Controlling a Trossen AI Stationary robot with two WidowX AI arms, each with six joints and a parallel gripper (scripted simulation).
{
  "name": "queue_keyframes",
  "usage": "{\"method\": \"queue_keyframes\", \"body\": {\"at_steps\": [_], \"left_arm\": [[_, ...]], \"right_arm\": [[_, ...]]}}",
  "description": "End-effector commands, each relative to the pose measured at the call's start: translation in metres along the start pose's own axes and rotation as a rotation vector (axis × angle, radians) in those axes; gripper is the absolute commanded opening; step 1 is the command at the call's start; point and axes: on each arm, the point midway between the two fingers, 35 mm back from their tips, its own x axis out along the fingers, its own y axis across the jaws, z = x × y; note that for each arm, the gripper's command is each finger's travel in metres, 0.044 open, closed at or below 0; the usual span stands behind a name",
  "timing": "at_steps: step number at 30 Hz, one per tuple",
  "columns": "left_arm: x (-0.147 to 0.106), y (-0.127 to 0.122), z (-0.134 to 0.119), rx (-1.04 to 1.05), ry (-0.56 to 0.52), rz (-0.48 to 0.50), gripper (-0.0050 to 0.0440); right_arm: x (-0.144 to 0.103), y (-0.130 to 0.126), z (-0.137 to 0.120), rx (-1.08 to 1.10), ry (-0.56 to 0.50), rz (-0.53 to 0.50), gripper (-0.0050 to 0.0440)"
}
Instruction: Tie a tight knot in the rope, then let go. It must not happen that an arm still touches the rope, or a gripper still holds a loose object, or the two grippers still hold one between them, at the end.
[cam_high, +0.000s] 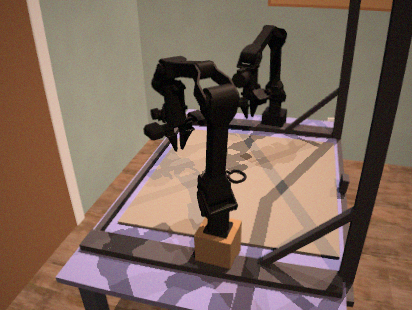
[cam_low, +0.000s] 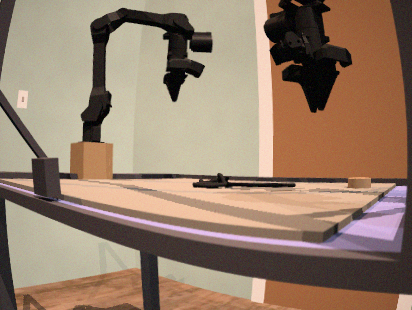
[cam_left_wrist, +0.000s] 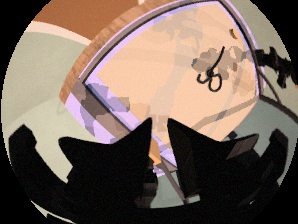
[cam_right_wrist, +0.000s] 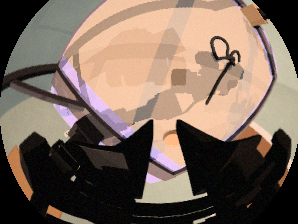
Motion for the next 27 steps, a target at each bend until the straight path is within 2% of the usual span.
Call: {"method": "queue_keyframes", "body": {"at_steps": [1, 5, 6, 7, 13, 19, 27], "left_arm": [[-0.0046, -0.0003, 0.0004, 0.004, -0.018, -0.003, 0.0085], [-0.0046, -0.0003, 0.0004, 0.004, -0.018, -0.003, 0.0085], [-0.0046, -0.0003, 0.0004, 0.004, -0.018, -0.003, 0.0065], [-0.0046, -0.0003, 0.0004, 0.004, -0.018, -0.003, 0.0065], [-0.0046, -0.0003, 0.0004, 0.004, -0.018, -0.003, 0.0065], [-0.0046, -0.0003, 0.0004, 0.004, -0.018, -0.003, 0.0065], [-0.0046, -0.0003, 0.0004, 0.004, -0.018, -0.003, 0.0065]], "right_arm": [[-0.0057, -0.0011, 0.0002, 0.002, -0.005, -0.019, 0.0125], [-0.0057, -0.0011, 0.0002, 0.002, -0.005, -0.019, 0.0125], [-0.0057, -0.0019, 0.0009, 0.0, -0.009, -0.02, 0.0101], [-0.0057, -0.0019, 0.0009, 0.0, -0.009, -0.02, 0.0085], [-0.0057, -0.0019, 0.0009, 0.006, -0.009, -0.02, 0.0085], [-0.0058, -0.0012, 0.0002, 0.375, -0.009, -0.018, 0.0085], [-0.0058, -0.0012, 0.0001, 0.398, -0.009, -0.017, 0.0085]]}}
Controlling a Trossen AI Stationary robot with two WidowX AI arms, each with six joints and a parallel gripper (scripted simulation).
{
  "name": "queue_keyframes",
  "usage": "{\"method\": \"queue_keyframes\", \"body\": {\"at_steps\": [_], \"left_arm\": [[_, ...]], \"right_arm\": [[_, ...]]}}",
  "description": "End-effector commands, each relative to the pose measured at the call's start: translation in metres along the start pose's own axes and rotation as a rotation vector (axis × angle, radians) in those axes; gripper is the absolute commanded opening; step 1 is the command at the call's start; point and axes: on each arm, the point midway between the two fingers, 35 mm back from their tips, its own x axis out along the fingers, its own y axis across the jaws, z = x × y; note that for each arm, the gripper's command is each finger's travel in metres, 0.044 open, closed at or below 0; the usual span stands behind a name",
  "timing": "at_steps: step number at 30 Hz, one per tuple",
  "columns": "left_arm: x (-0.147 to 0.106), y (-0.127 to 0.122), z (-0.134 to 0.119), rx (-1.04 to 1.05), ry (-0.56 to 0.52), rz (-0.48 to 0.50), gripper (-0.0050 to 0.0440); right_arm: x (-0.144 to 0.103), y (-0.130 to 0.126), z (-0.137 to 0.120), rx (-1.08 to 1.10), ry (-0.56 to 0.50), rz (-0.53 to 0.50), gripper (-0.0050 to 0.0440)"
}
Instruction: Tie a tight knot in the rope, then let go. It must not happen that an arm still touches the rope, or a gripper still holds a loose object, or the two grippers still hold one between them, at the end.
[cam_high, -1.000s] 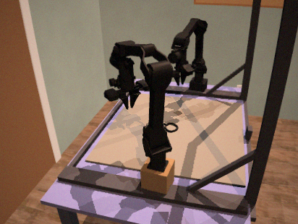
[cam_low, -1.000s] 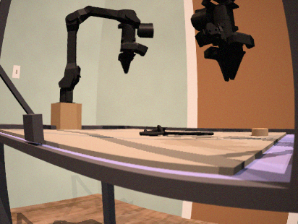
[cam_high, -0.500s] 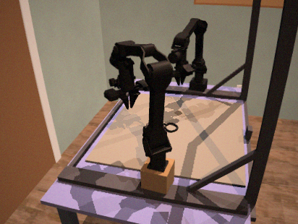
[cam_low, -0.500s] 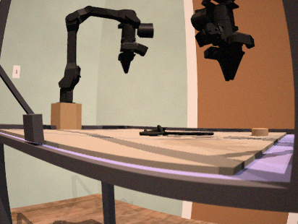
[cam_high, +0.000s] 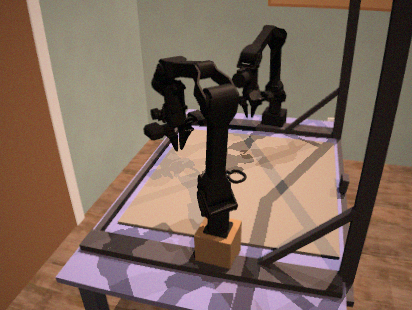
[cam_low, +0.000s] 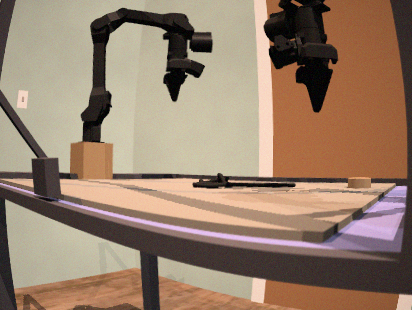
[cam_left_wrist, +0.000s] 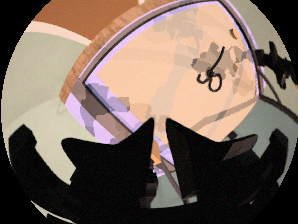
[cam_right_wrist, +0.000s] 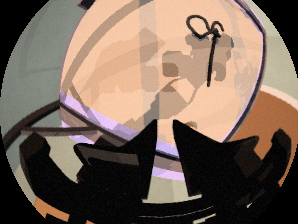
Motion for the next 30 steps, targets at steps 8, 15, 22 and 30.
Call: {"method": "queue_keyframes", "body": {"at_steps": [8, 15, 22, 30], "left_arm": [[-0.005, -0.001, 0.001, 0.007, -0.018, -0.003, 0.0065], [-0.004, -0.011, 0.009, 0.034, -0.018, -0.002, 0.0065], [-0.002, -0.049, 0.03, 0.122, -0.019, 0.002, 0.0065], [0.005, -0.098, 0.047, 0.221, -0.021, 0.006, 0.0065]], "right_arm": [[-0.006, -0.001, 0.001, 0.027, -0.012, -0.015, 0.0085], [-0.006, -0.001, 0.001, 0.027, -0.012, -0.015, 0.0085], [-0.006, -0.001, 0.001, 0.027, -0.012, -0.015, 0.0085], [-0.006, -0.001, 0.001, 0.027, -0.012, -0.015, 0.0085]]}}
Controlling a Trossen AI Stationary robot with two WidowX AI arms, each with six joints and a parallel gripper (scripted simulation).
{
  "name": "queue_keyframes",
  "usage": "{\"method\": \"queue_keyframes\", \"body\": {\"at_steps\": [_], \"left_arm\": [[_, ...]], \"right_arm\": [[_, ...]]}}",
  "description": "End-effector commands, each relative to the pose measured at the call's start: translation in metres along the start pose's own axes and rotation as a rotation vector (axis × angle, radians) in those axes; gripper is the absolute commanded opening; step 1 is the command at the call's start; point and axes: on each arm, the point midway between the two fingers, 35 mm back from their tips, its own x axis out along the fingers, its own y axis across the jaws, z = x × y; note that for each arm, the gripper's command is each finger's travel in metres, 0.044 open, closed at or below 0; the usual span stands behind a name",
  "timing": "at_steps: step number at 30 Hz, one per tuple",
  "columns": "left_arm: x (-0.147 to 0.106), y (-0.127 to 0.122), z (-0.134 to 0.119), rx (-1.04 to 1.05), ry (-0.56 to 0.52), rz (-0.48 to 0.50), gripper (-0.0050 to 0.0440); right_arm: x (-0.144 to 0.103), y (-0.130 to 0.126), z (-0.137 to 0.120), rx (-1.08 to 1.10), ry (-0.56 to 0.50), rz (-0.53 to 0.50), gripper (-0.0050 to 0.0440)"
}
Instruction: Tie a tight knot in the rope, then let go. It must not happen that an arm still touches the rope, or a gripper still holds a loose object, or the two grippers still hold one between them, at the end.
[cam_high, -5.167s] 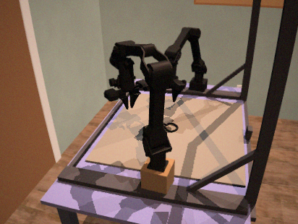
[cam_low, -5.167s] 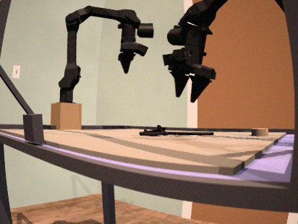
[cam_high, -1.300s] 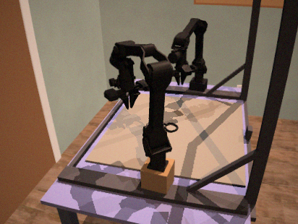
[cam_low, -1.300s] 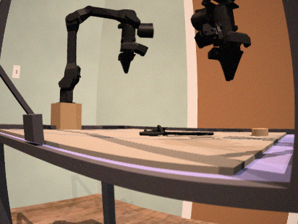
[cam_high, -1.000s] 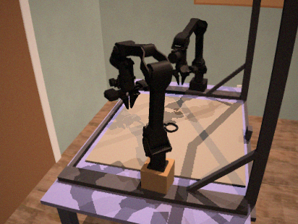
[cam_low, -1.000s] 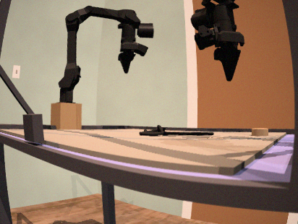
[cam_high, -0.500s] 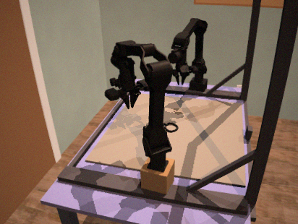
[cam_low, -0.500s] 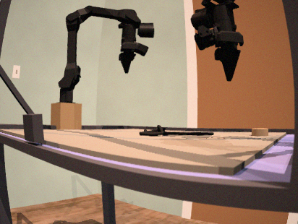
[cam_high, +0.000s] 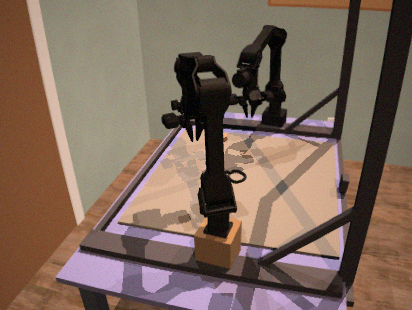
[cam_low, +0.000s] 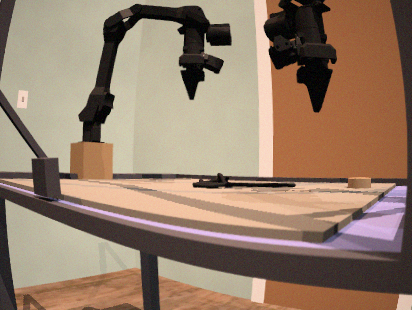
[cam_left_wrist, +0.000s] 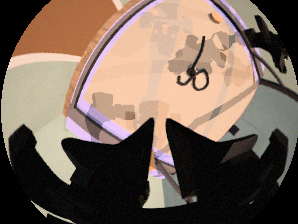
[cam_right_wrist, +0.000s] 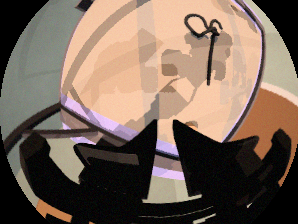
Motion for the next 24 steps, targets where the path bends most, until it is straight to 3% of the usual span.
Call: {"method": "queue_keyframes", "body": {"at_steps": [1, 11, 20, 24], "left_arm": [[-0.003, -0.027, 0.017, 0.05, -0.029, 0.001, 0.0065], [0.009, -0.085, 0.034, 0.158, -0.032, 0.005, 0.0065], [0.01, -0.091, 0.034, 0.168, -0.033, 0.005, 0.0065], [0.01, -0.091, 0.034, 0.168, -0.033, 0.005, 0.0065]], "right_arm": [[-0.006, -0.001, 0.001, 0.002, -0.013, -0.015, 0.0085], [-0.006, -0.001, 0.001, 0.002, -0.013, -0.015, 0.0085], [-0.005, -0.002, 0.001, 0.003, -0.016, -0.017, 0.0085], [0.003, -0.019, 0.006, 0.018, -0.091, -0.049, 0.0085]]}}
